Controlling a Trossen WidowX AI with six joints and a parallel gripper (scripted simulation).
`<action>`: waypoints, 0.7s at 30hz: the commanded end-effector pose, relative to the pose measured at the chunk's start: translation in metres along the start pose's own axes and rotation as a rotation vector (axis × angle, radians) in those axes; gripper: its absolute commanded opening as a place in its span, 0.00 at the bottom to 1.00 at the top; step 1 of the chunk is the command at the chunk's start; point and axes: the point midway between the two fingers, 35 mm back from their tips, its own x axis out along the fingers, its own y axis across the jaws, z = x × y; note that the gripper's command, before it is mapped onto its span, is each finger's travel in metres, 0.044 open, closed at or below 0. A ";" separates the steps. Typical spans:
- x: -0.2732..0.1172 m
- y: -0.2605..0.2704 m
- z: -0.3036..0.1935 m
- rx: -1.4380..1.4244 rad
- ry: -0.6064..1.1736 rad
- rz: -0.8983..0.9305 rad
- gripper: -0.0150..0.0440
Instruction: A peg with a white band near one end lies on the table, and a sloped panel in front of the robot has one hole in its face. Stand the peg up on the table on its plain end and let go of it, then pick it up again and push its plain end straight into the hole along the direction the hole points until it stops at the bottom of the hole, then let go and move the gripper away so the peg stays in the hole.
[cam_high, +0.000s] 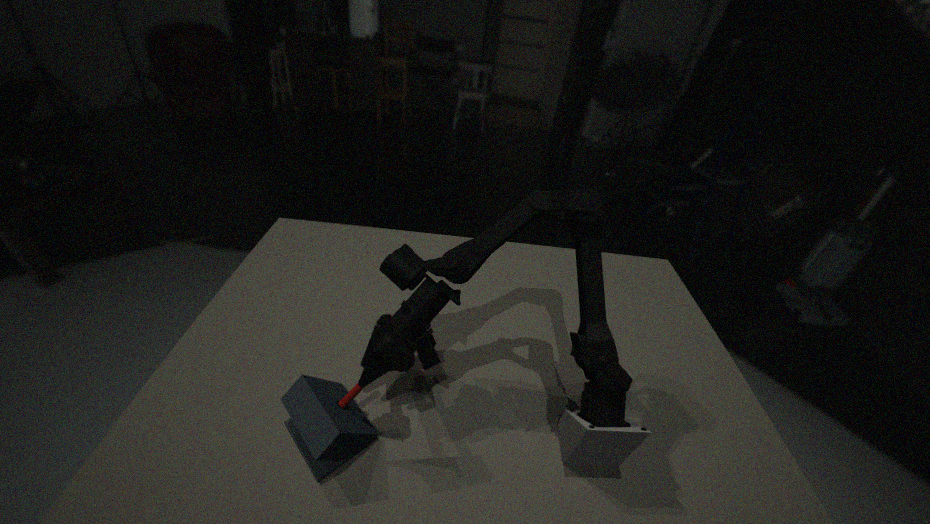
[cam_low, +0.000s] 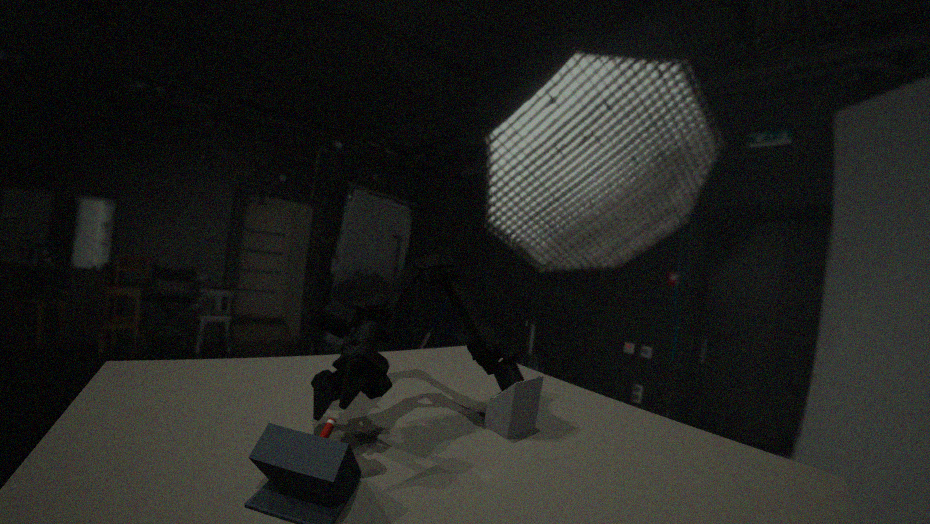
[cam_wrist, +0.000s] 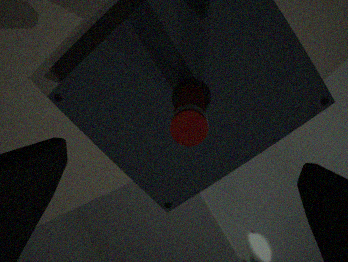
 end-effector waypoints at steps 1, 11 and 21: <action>-0.005 0.000 0.000 -0.003 0.000 -0.005 1.00; -0.019 0.000 -0.001 -0.002 0.000 -0.005 1.00; -0.033 0.001 -0.002 -0.002 0.000 -0.004 1.00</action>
